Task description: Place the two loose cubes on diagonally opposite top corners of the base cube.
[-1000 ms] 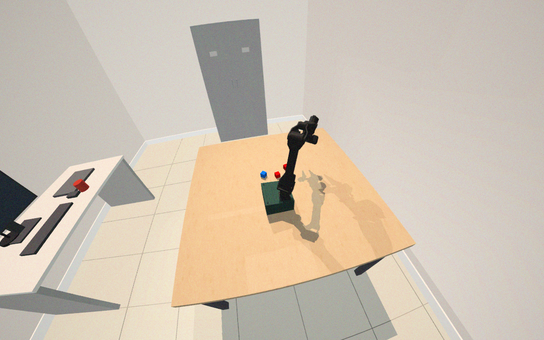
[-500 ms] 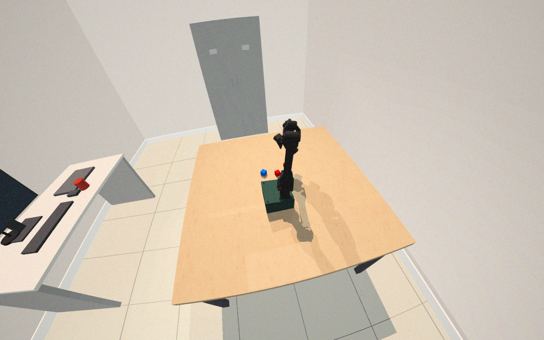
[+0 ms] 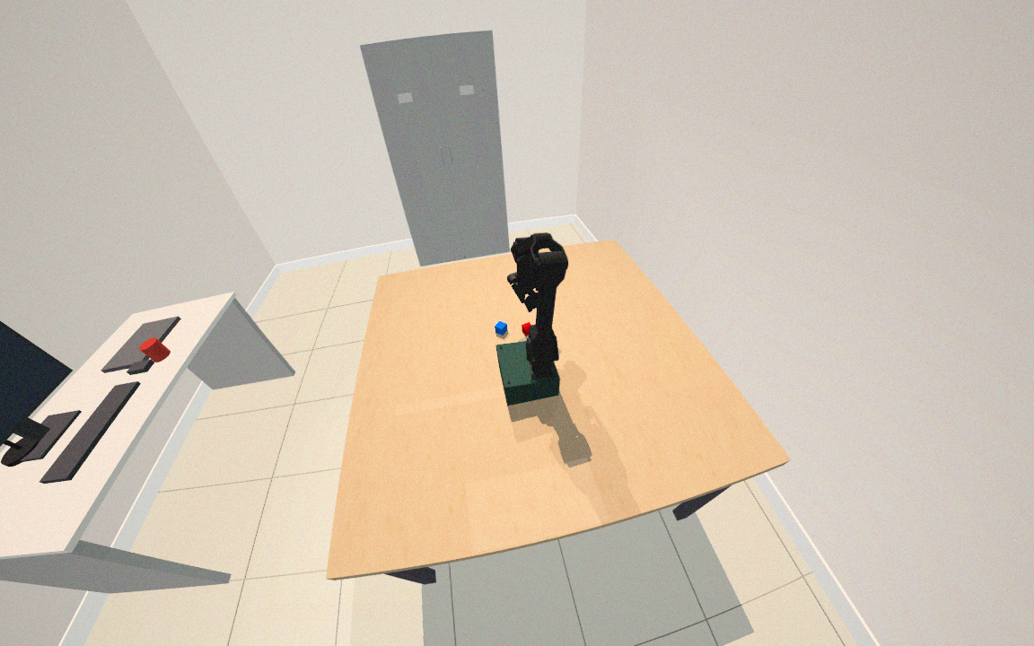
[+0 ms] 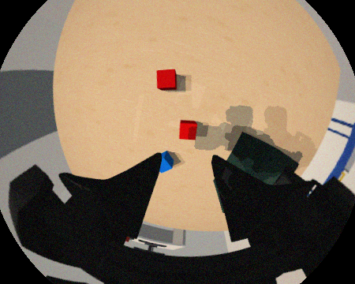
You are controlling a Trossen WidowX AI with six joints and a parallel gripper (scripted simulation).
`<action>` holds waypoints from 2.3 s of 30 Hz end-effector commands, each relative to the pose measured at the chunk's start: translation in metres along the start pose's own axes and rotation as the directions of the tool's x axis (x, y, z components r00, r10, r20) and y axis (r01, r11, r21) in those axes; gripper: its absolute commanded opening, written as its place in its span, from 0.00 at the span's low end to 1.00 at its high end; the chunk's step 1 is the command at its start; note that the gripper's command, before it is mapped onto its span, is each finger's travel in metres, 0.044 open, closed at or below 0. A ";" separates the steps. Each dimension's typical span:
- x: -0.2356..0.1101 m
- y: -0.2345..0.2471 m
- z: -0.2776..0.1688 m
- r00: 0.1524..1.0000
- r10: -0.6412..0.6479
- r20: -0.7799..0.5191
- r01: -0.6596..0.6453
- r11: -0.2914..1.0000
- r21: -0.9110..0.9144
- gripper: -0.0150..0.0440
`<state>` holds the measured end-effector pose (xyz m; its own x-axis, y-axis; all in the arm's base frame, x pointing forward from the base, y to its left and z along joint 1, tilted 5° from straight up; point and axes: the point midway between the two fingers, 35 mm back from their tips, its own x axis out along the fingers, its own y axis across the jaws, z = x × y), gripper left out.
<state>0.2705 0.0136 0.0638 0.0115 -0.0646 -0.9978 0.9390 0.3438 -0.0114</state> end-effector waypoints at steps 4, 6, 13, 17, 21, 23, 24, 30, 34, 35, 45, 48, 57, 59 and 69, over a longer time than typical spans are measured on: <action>0.015 -0.003 -0.001 1.000 -0.014 0.011 0.014 1.000 0.020 0.70; 0.037 -0.003 -0.001 1.000 -0.014 0.012 0.014 1.000 0.020 0.70; 0.062 -0.005 -0.001 1.000 -0.014 0.012 0.014 1.000 0.020 0.70; 0.072 -0.005 -0.001 1.000 -0.015 0.012 0.014 1.000 0.020 0.70; 0.077 -0.006 -0.001 1.000 -0.015 0.012 0.014 1.000 0.020 0.70; 0.078 -0.005 -0.001 1.000 -0.015 0.012 0.014 1.000 0.020 0.70; 0.080 -0.005 -0.001 1.000 -0.015 0.012 0.014 1.000 0.020 0.70; 0.090 -0.005 -0.001 1.000 -0.015 0.012 0.015 1.000 0.020 0.70; 0.096 -0.005 -0.001 1.000 -0.015 0.012 0.015 1.000 0.020 0.70; 0.098 -0.006 -0.001 1.000 -0.015 0.012 0.015 1.000 0.020 0.70; 0.110 -0.006 -0.001 1.000 -0.015 0.012 0.015 1.000 0.020 0.66; 0.110 -0.006 -0.001 1.000 -0.015 0.012 0.015 1.000 0.020 0.53; 0.103 -0.005 0.000 1.000 -0.015 0.012 0.015 1.000 0.020 0.43; 0.097 -0.003 0.000 1.000 -0.015 0.012 0.014 1.000 0.020 0.43; 0.067 0.001 0.000 1.000 -0.014 0.012 0.014 1.000 0.020 0.43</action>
<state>0.2704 0.0088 -0.0148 -0.0038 -0.0763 -0.9971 0.9446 0.3271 -0.0286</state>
